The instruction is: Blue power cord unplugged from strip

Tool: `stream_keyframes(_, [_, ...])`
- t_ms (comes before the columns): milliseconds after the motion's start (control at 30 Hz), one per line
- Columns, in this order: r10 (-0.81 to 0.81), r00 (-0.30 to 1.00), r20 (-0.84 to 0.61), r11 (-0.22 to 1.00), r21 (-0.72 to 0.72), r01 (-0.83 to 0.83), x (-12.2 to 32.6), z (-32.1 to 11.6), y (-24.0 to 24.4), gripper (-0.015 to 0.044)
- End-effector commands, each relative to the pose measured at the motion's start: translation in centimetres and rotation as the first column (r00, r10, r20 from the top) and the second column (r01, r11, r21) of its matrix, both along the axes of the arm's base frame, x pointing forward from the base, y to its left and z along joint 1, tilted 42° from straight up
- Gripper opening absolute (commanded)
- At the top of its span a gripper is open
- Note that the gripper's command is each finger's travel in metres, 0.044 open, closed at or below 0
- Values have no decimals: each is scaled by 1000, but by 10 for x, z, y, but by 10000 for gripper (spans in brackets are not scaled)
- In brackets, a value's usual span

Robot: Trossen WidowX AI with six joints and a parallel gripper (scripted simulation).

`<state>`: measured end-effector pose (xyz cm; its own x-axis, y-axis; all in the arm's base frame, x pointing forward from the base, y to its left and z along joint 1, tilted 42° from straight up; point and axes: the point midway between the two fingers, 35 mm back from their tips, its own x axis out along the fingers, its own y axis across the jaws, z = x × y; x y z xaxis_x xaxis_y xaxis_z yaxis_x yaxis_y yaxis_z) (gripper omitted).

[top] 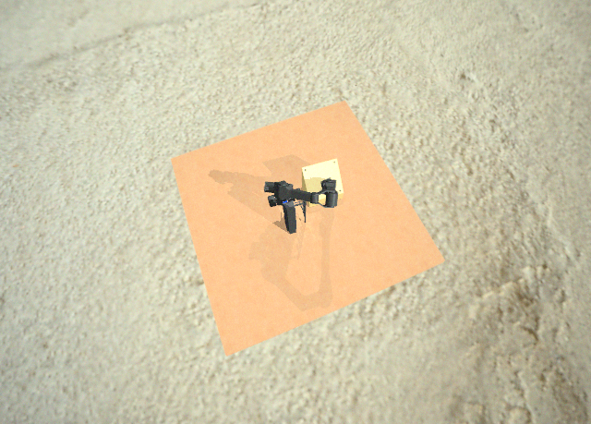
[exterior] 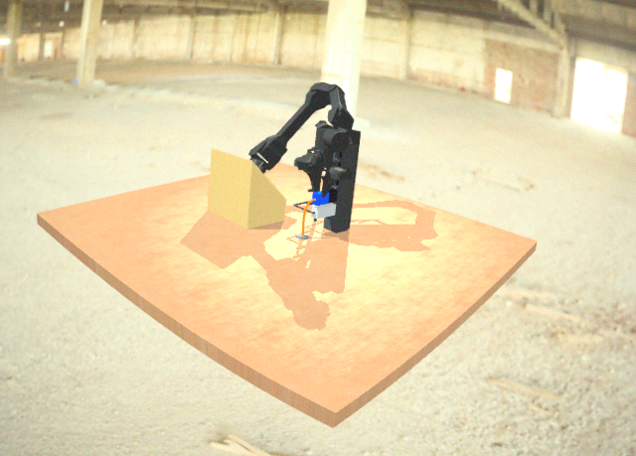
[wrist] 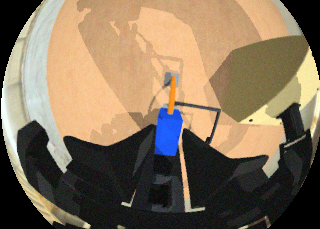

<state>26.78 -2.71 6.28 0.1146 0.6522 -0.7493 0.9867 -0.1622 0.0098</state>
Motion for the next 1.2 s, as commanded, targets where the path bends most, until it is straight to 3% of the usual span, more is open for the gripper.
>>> stream_keyframes(0, [0,1000,0,1000,0,0,0,0,0,108])
stream_keyframes(367, [0,1000,0,1000,0,0,0,0,0,0])
stream_keyframes(1167, [-3,1000,-3,1000,-3,3,-2,-23,-29,0])
